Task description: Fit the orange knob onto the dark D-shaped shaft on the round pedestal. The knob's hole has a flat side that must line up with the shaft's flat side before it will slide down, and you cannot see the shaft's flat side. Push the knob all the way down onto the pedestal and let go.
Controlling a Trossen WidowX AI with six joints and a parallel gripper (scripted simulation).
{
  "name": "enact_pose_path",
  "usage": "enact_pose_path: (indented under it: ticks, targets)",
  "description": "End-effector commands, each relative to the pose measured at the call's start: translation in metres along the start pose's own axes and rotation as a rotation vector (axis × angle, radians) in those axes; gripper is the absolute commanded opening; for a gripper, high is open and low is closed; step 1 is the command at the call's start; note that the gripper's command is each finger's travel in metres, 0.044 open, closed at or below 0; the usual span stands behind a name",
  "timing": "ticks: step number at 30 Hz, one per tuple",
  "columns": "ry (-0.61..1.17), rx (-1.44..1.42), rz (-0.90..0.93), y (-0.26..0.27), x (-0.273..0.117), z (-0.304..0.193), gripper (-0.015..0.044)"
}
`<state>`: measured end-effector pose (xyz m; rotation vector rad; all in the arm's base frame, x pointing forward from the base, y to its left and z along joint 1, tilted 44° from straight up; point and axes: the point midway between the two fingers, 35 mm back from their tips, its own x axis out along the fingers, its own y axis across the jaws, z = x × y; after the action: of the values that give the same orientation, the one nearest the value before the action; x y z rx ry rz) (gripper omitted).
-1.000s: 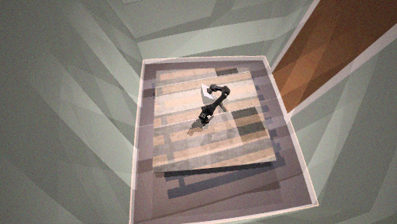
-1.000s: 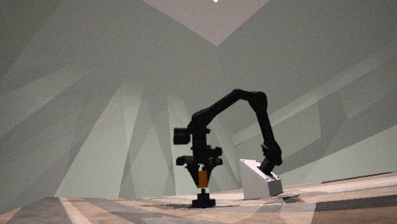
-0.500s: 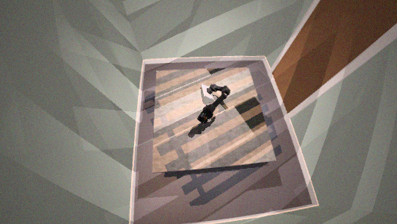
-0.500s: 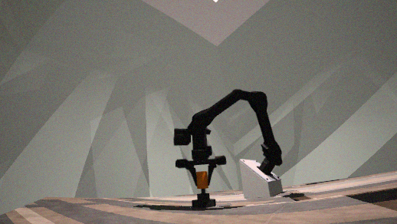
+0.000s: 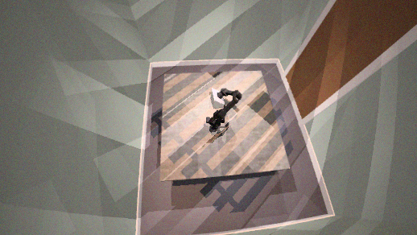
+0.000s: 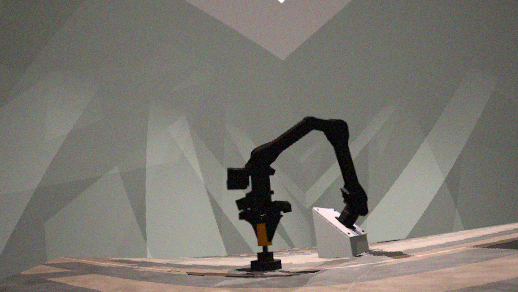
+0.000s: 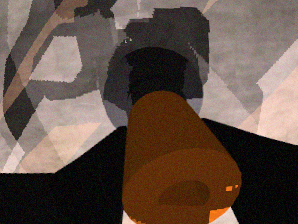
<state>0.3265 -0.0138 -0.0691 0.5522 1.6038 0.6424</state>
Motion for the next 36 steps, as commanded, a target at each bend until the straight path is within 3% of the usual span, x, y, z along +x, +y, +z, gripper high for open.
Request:
enact_pose_path:
  ticks: [1, 36]
  targets:
    - [-0.008, 0.165, -0.008, 0.0022, -0.0053, 0.0025, 0.0]
    - [-0.008, 0.165, -0.008, -0.001, 0.0008, 0.0001, 0.0]
